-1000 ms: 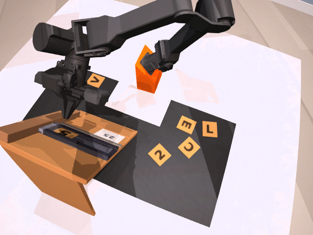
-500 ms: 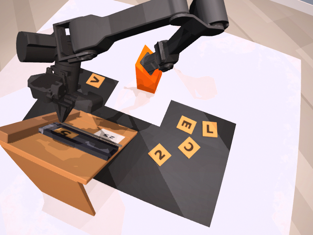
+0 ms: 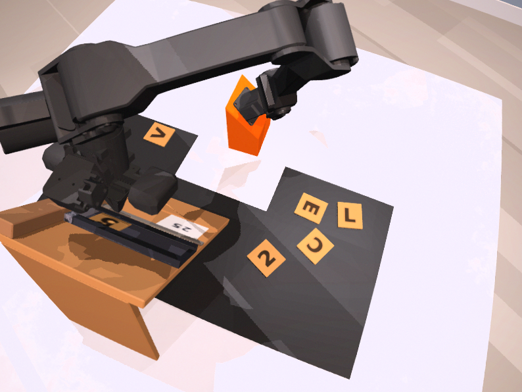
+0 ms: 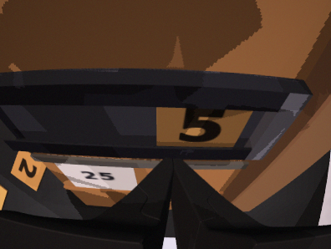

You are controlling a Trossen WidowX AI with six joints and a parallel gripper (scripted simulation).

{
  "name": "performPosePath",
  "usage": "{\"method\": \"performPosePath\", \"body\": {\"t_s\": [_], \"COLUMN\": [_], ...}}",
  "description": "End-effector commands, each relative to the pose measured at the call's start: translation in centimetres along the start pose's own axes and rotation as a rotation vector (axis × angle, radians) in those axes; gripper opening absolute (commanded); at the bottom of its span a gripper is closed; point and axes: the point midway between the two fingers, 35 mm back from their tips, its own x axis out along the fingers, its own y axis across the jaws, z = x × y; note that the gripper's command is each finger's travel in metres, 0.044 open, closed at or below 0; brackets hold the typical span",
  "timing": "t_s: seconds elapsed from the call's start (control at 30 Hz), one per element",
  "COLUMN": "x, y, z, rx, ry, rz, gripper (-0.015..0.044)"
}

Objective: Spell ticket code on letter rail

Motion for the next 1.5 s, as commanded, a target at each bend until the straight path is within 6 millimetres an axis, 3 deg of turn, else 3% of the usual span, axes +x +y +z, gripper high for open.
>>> {"method": "performPosePath", "body": {"t_s": [0.0, 1.47], "x": [0.0, 1.5], "y": [1.6, 1.8], "z": [0.1, 1.1], "rx": [-0.038, -0.039], "ry": [0.129, 0.128], "rz": [0.014, 0.015], "gripper": [0.0000, 0.0000]}}
